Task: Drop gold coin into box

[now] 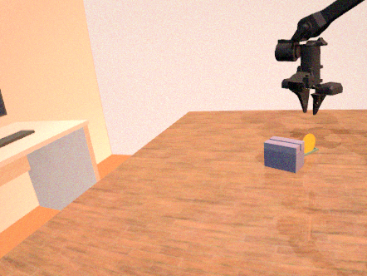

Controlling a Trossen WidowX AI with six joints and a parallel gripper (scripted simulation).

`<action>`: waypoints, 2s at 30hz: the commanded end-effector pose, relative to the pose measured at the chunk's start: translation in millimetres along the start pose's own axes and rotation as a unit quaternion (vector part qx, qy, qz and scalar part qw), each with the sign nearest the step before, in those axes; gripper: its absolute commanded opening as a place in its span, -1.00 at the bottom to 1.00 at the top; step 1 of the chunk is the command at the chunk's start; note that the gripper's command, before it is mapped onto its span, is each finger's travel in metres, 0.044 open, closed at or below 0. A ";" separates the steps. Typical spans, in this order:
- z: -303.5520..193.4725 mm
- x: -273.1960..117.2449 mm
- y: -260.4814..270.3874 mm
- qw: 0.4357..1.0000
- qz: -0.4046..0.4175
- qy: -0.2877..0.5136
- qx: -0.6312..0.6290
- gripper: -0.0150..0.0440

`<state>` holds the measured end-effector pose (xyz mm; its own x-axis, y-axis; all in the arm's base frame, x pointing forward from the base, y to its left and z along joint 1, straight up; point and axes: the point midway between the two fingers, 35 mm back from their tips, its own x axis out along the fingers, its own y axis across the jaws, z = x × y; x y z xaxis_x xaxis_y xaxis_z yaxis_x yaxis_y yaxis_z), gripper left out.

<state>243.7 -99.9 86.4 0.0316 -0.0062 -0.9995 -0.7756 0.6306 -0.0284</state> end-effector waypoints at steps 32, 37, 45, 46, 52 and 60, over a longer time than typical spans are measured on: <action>1.2 78.3 -2.5 1.000 0.005 0.005 0.003 0.05; 1.1 86.5 -2.4 1.000 0.006 0.005 0.003 0.05; 0.8 99.2 -1.9 1.000 0.006 0.005 0.003 0.05; 0.8 100.8 -1.8 1.000 0.006 0.005 0.003 0.05; 0.4 110.2 -1.0 1.000 0.006 0.005 0.003 0.05; 0.0 120.0 0.3 1.000 0.006 0.005 0.003 0.05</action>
<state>250.7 -101.3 -28.8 0.0290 -0.0074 -0.9996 -0.7749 0.6315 -0.0272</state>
